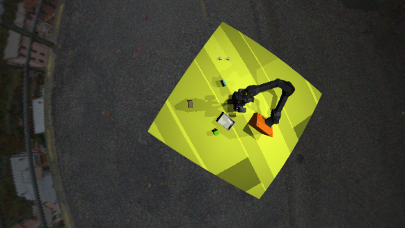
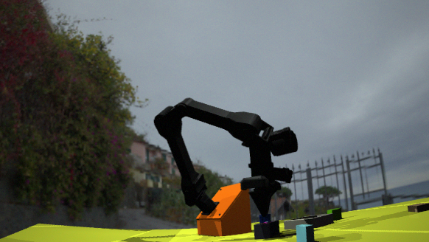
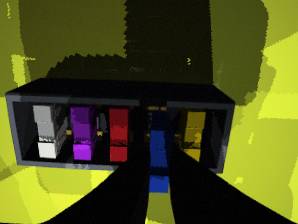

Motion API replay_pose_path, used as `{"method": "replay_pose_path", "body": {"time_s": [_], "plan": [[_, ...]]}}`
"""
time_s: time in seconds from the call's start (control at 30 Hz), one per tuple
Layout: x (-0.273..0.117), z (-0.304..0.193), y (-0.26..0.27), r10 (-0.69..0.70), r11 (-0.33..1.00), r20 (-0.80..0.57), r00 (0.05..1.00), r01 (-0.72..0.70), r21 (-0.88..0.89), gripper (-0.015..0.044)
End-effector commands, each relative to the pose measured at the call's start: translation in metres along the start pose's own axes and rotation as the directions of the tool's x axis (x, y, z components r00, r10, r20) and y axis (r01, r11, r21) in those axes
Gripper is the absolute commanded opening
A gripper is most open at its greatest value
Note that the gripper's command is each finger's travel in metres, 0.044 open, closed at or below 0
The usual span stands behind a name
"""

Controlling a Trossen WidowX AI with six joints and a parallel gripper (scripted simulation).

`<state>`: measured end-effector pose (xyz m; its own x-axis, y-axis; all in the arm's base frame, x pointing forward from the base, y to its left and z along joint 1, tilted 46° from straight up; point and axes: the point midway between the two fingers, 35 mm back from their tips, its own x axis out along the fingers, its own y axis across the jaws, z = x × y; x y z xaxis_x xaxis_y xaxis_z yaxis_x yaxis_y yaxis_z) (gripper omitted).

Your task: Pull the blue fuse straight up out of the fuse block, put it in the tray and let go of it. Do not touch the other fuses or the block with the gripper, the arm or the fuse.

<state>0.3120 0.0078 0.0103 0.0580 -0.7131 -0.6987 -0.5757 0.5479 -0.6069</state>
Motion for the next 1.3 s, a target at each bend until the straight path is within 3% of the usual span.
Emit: {"method": "replay_pose_path", "body": {"time_s": [0.0, 1.27], "plan": [[-0.003, 0.001, 0.001, 0.004, 1.000, 0.004, 1.000, -0.004, 0.003, 0.0000], [-0.036, 0.000, 0.001, 0.003, 1.000, 0.004, 1.000, -0.003, 0.001, 0.0000]]}}
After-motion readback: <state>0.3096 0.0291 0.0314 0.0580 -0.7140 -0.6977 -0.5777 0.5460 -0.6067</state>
